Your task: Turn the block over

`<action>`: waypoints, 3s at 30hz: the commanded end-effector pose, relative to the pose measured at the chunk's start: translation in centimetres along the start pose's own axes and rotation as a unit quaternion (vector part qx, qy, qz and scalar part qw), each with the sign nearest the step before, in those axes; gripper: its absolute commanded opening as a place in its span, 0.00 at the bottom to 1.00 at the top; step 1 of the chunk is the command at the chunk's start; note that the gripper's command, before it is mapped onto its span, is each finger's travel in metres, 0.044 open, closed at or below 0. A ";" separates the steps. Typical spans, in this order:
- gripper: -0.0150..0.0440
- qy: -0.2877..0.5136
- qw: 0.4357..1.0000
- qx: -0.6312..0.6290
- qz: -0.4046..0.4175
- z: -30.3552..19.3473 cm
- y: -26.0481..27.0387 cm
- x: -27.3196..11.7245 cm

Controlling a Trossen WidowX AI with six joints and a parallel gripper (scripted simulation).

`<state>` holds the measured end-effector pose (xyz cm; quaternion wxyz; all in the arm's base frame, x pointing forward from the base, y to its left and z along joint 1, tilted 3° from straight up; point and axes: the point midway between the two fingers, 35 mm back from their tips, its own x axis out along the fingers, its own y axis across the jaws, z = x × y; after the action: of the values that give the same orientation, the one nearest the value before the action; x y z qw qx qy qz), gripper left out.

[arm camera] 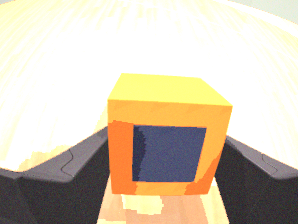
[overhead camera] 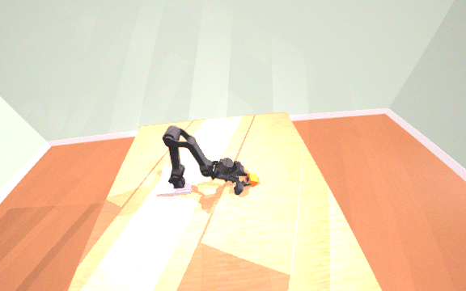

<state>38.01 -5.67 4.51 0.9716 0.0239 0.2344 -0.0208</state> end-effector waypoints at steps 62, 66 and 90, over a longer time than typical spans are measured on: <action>1.00 0.269 0.963 0.001 0.002 5.3 0.0 -5.0; 1.00 0.269 0.963 0.001 0.002 5.3 0.0 -5.0; 1.00 0.506 0.863 0.001 0.002 9.0 -0.1 -3.2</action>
<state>39.33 -6.13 14.00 0.7363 0.0359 0.6757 -0.0053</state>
